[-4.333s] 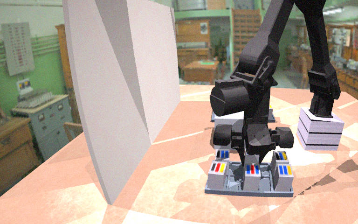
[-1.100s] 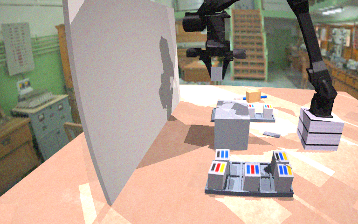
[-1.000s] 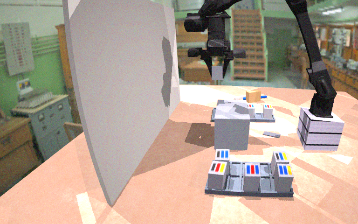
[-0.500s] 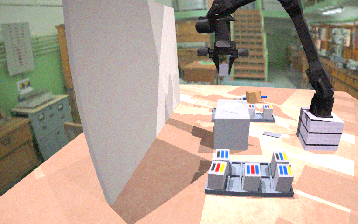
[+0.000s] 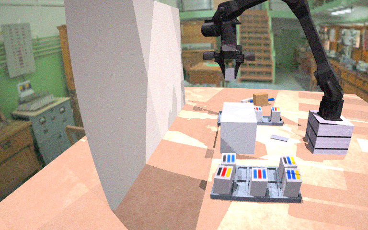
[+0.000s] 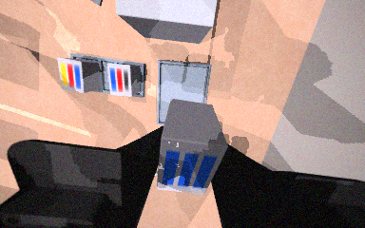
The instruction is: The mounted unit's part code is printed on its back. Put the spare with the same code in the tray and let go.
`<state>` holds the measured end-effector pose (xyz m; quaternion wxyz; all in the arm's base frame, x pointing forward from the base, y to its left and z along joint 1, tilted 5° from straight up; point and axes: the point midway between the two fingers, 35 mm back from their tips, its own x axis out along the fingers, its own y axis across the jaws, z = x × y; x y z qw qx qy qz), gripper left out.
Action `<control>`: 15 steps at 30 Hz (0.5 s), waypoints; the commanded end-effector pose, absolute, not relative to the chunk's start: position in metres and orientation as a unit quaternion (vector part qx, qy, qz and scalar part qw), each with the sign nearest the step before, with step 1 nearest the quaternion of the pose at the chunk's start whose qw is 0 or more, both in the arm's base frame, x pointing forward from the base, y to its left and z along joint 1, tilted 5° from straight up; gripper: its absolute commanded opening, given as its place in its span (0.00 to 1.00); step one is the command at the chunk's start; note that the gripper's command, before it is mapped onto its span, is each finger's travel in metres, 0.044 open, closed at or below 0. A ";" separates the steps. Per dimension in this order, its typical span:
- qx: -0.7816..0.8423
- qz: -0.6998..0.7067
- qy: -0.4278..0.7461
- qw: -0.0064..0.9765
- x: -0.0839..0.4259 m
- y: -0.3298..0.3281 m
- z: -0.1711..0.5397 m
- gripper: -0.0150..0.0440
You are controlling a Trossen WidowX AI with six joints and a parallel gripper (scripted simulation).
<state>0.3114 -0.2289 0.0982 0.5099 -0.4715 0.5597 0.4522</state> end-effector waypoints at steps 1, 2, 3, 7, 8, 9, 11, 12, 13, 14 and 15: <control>-0.473 0.453 0.560 0.508 0.312 -0.230 0.094 0.25; -0.473 0.453 0.560 0.508 0.312 -0.231 0.093 0.25; -0.473 0.453 0.560 0.508 0.312 -0.231 0.092 0.25; -0.473 0.452 0.560 0.508 0.312 -0.232 0.087 0.25; -0.473 0.452 0.560 0.508 0.312 -0.232 0.086 0.25; -0.473 0.452 0.560 0.508 0.313 -0.232 0.085 0.25; -0.473 0.452 0.560 0.508 0.313 -0.232 0.083 0.25; -0.473 0.452 0.560 0.508 0.313 -0.232 0.082 0.25; -0.473 0.452 0.560 0.508 0.313 -0.233 0.081 0.25; -0.473 0.452 0.560 0.508 0.313 -0.233 0.079 0.25; -0.473 0.452 0.560 0.508 0.313 -0.233 0.078 0.25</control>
